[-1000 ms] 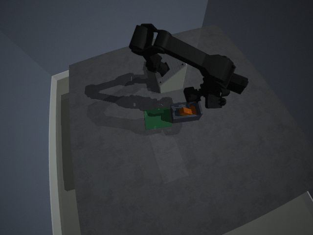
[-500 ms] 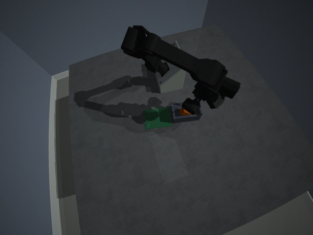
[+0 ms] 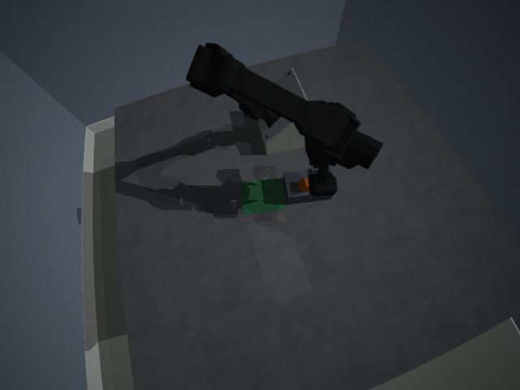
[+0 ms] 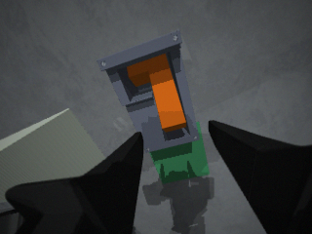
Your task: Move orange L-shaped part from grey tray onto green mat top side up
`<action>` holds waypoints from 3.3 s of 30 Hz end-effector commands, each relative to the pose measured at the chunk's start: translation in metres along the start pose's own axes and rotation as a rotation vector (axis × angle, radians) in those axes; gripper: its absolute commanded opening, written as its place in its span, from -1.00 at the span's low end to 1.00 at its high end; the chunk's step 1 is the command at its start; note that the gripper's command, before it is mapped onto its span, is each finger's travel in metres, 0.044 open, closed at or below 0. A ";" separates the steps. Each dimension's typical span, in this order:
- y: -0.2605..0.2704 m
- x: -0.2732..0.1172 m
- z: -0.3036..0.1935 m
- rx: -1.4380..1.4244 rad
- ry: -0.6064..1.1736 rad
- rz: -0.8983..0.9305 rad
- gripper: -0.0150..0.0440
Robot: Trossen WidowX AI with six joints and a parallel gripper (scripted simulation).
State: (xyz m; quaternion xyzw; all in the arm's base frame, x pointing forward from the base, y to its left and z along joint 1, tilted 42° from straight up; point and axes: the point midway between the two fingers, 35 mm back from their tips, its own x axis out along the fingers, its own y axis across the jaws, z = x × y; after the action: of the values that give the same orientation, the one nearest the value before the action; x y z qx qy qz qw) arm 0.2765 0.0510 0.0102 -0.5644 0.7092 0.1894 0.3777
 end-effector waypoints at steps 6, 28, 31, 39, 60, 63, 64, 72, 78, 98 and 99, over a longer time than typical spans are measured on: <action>-0.001 -0.003 -0.011 -0.125 0.000 -0.012 0.46; -0.002 0.042 -0.010 -0.125 0.001 -0.013 0.46; -0.003 0.047 -0.010 -0.125 0.001 -0.013 0.46; -0.003 0.060 -0.010 -0.125 0.001 -0.013 0.46; -0.005 0.073 -0.011 -0.113 -0.007 -0.016 0.06; -0.005 0.073 -0.011 -0.113 -0.007 -0.016 -0.01; -0.005 0.073 -0.011 -0.113 -0.007 -0.016 -0.03; -0.005 0.073 -0.011 -0.113 -0.007 -0.016 -0.35; -0.005 0.072 -0.011 -0.113 -0.007 -0.016 -0.49; -0.002 0.045 -0.011 -0.124 0.000 -0.013 -0.49; -0.002 0.044 -0.011 -0.124 0.000 -0.013 -0.49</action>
State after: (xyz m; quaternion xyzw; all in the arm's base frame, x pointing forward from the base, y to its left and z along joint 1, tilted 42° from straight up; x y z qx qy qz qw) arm 0.2686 0.0077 -0.0218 -0.5924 0.6956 0.2299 0.3351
